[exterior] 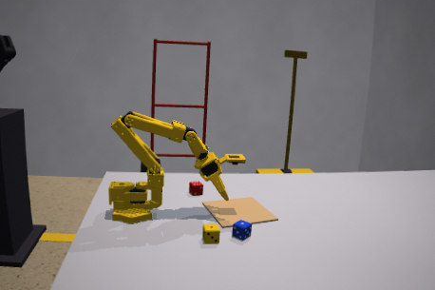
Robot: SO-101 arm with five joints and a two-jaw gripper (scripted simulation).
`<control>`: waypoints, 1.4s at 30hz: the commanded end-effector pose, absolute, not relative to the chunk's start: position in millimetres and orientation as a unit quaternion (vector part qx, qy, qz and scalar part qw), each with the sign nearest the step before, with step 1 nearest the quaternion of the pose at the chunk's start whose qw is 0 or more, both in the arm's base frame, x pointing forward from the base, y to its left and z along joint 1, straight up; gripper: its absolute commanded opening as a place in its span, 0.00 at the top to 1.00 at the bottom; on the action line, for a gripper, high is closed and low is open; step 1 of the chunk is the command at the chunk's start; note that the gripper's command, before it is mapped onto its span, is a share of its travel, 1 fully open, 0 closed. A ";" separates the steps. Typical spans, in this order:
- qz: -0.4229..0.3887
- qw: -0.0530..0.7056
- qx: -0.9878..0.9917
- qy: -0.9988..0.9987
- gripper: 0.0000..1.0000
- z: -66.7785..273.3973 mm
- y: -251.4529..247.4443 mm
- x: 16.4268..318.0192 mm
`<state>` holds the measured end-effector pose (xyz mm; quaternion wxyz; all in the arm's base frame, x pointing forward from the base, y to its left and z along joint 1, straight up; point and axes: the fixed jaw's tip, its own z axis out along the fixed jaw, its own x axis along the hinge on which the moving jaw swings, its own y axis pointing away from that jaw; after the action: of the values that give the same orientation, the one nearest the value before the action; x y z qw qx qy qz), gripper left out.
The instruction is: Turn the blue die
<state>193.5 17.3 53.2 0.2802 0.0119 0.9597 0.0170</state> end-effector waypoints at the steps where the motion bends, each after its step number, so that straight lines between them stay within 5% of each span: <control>1: -0.002 0.324 0.080 0.943 0.65 70.2 -11.4 212.1; 18: -0.060 0.318 0.248 0.913 0.65 66.8 -92.6 209.8; 42: -0.065 0.317 0.262 0.909 0.65 66.4 -100.2 208.0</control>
<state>195.8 -92.4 47.2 0.2706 0.2614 0.9249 -0.0555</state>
